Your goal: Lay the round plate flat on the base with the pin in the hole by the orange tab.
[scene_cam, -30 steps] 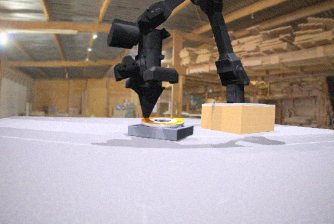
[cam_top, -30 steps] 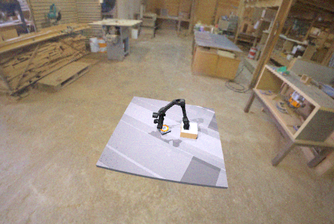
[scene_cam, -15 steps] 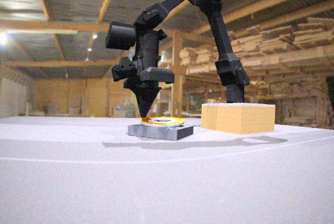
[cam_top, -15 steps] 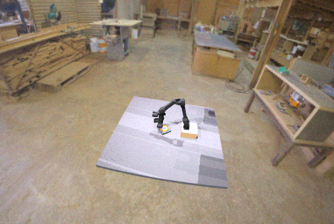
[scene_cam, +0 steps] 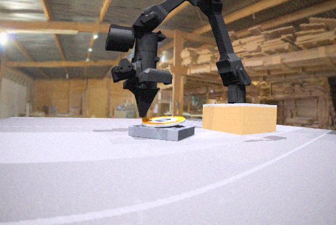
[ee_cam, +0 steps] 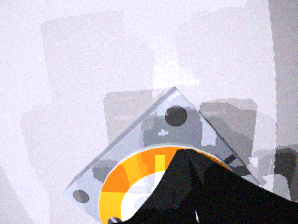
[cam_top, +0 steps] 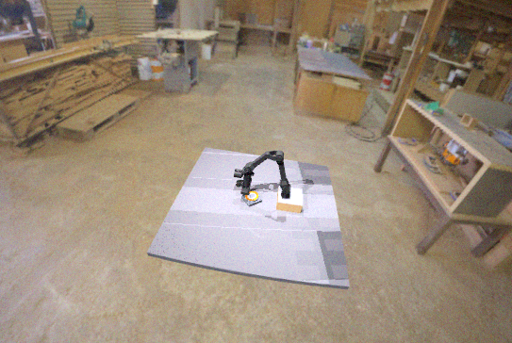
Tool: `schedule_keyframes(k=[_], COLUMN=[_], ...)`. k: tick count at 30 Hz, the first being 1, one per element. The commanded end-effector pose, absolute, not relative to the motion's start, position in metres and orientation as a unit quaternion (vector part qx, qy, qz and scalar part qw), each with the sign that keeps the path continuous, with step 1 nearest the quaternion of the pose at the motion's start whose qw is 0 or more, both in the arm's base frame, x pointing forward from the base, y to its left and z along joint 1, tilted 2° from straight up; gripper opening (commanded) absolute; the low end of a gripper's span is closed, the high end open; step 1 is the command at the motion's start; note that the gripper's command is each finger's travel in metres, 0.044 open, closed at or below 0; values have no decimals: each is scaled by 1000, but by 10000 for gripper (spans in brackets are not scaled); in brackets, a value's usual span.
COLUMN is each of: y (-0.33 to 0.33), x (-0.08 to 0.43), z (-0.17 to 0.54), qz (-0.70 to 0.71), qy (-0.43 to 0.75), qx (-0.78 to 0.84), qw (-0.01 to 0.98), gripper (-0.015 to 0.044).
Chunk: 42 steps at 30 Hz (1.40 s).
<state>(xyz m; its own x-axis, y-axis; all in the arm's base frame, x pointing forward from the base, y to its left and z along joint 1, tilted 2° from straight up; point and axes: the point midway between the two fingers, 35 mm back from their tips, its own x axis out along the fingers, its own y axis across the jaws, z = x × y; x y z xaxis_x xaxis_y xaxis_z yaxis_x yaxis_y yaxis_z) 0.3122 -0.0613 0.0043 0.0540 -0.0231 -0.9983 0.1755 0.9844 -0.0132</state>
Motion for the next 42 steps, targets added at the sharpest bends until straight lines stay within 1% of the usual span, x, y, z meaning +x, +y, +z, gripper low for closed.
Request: schedule_keyframes(k=[1, 20, 29, 31, 42], y=[-68, -80, -76, -77, -77], x=[307, 298, 295, 297, 297], z=[3, 4, 48, 39, 39], qz=[-74, -74, -74, -73, -73], qy=[688, 688, 688, 688, 688], qx=[54, 54, 54, 54, 54], qw=[720, 720, 720, 720, 720], gripper=[0, 0, 0, 0, 0])
